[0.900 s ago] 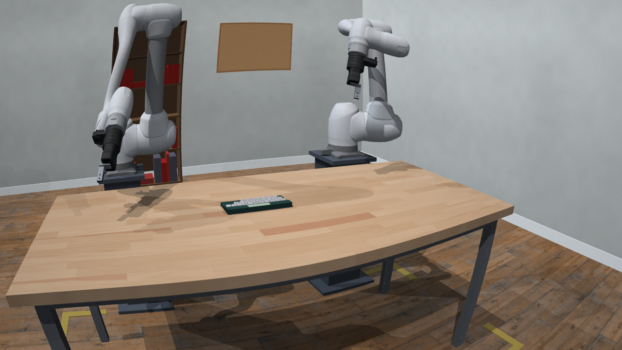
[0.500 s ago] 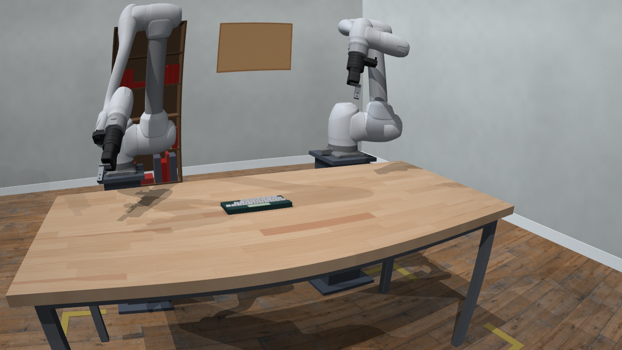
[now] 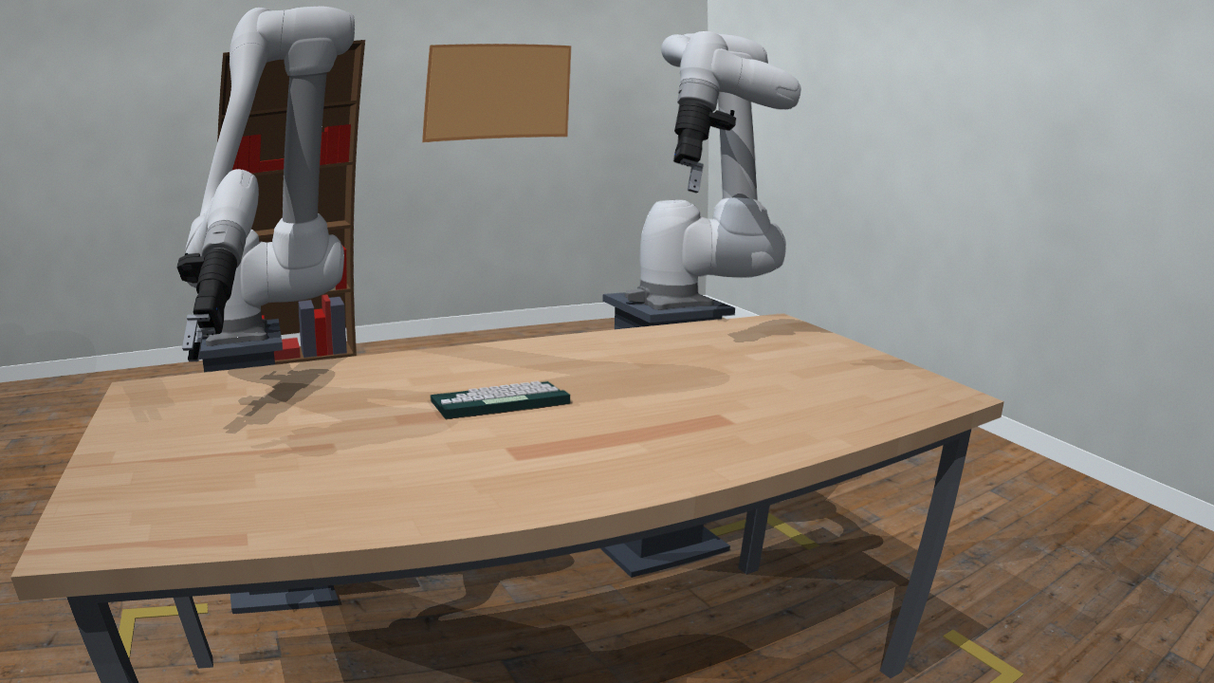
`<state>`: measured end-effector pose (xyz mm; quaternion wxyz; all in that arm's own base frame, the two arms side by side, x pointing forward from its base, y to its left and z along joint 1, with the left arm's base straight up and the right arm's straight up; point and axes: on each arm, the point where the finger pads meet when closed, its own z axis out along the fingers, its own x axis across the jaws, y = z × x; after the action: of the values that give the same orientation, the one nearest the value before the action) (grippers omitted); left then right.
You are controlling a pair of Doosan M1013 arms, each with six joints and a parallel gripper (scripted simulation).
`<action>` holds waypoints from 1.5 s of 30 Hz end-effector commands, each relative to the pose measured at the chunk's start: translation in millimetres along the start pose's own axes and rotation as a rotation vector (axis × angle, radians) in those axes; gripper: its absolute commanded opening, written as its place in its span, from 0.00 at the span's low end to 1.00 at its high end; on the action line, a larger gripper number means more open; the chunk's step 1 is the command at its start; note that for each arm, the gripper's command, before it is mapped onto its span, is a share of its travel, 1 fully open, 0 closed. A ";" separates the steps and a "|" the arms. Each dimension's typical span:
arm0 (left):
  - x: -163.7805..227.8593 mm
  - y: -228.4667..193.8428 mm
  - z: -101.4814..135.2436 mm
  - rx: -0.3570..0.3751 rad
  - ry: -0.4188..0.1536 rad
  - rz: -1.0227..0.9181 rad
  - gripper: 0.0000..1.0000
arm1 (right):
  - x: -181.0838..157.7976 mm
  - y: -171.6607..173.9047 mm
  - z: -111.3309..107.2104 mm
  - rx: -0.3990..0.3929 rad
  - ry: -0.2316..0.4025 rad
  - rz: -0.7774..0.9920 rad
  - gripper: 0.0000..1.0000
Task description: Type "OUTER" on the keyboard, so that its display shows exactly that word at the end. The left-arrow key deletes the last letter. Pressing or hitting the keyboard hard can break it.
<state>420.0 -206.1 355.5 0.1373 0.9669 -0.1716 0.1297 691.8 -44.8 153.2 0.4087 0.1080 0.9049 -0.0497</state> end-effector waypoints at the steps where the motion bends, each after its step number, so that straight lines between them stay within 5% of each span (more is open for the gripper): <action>1: 27.3 21.2 8.4 -0.010 -0.053 -0.135 0.00 | -10.3 -25.3 -1.4 0.044 -0.019 0.042 1.00; 7: 49.4 36.9 18.3 -0.008 -0.094 -0.247 0.00 | -21.3 -71.1 -4.4 0.122 -0.041 0.115 1.00; 20: 122.4 103.6 71.1 0.045 -0.240 -0.655 0.00 | -20.8 -271.8 -54.4 0.568 -0.107 0.507 1.00; 24: 131.6 113.9 80.7 0.059 -0.260 -0.712 0.00 | -15.7 -299.4 -65.7 0.615 -0.107 0.548 1.00; 25: 143.1 127.5 94.0 0.080 -0.285 -0.786 0.00 | -8.1 -334.8 -81.8 0.670 -0.106 0.597 1.00; 34: 176.4 175.2 144.6 0.168 -0.359 -1.033 0.00 | 37.7 -437.2 -149.0 0.923 -0.079 0.827 1.00; 39: 191.8 203.7 177.9 0.232 -0.393 -1.172 0.00 | 74.9 -484.2 -195.4 1.064 -0.045 0.968 1.00; 41: 191.8 203.7 177.9 0.232 -0.393 -1.172 0.00 | 74.9 -484.2 -195.4 1.064 -0.045 0.968 1.00; 42: 198.6 218.7 196.3 0.269 -0.409 -1.244 0.00 | 96.0 -505.6 -221.2 1.119 -0.026 1.027 1.00; 45: 204.5 234.2 216.1 0.310 -0.422 -1.317 0.00 | 121.6 -520.7 -249.3 1.211 0.011 1.133 1.00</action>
<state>560.1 -514.1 280.2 0.0368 0.9048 0.4035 -0.1309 361.4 -470.1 222.0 0.2785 0.7045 0.5778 -0.3040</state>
